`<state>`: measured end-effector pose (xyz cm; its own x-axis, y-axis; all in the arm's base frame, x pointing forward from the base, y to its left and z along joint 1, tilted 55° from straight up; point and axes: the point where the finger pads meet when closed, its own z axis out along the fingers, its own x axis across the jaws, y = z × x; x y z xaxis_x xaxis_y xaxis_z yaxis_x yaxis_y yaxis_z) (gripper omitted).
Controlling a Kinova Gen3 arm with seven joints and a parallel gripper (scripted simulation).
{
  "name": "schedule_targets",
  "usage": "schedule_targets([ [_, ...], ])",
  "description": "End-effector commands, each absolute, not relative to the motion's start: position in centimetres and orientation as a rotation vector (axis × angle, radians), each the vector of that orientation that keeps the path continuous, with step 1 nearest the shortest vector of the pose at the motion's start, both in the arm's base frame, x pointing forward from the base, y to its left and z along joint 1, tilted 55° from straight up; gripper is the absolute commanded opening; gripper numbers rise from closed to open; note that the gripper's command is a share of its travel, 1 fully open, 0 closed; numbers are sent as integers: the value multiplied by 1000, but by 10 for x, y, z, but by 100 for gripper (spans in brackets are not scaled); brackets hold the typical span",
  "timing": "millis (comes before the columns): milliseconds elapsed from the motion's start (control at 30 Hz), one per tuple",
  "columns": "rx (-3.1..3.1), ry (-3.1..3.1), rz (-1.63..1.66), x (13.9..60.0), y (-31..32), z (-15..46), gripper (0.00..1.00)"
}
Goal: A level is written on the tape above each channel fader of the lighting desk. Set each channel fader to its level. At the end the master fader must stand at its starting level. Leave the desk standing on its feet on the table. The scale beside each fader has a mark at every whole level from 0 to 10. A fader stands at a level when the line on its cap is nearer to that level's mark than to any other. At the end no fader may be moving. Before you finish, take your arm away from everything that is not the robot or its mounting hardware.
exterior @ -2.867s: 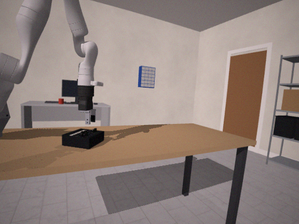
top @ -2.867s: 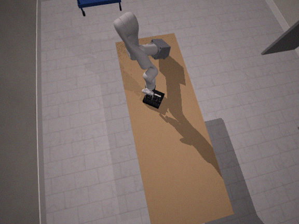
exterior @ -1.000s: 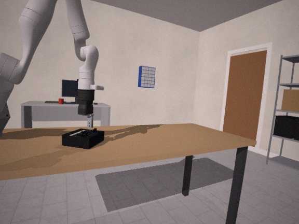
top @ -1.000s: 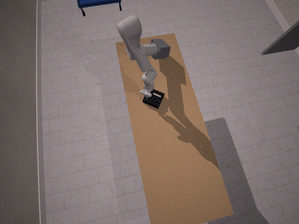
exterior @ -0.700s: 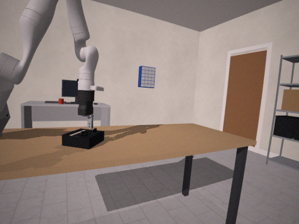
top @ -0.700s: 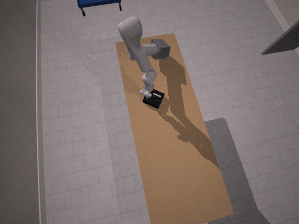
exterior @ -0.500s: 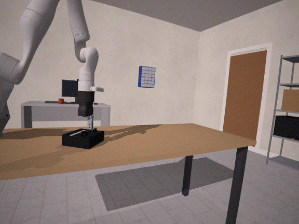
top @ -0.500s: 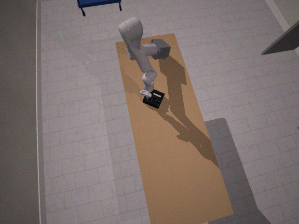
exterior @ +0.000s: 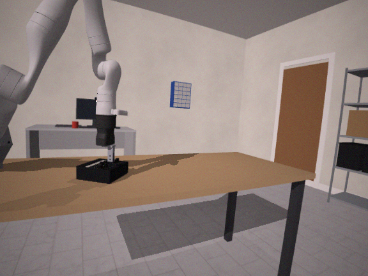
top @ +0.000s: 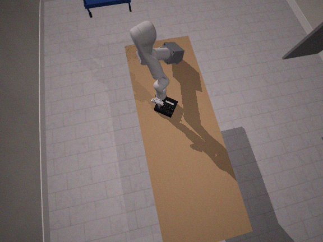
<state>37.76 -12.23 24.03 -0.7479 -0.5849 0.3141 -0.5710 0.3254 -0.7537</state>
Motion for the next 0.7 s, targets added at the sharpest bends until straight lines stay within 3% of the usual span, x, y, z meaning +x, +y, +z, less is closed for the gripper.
schedule_targets([
  [0,-1105,2549,-1441,377,-125,240,0],
  [667,-1105,2549,-1441,379,-128,238,0],
])
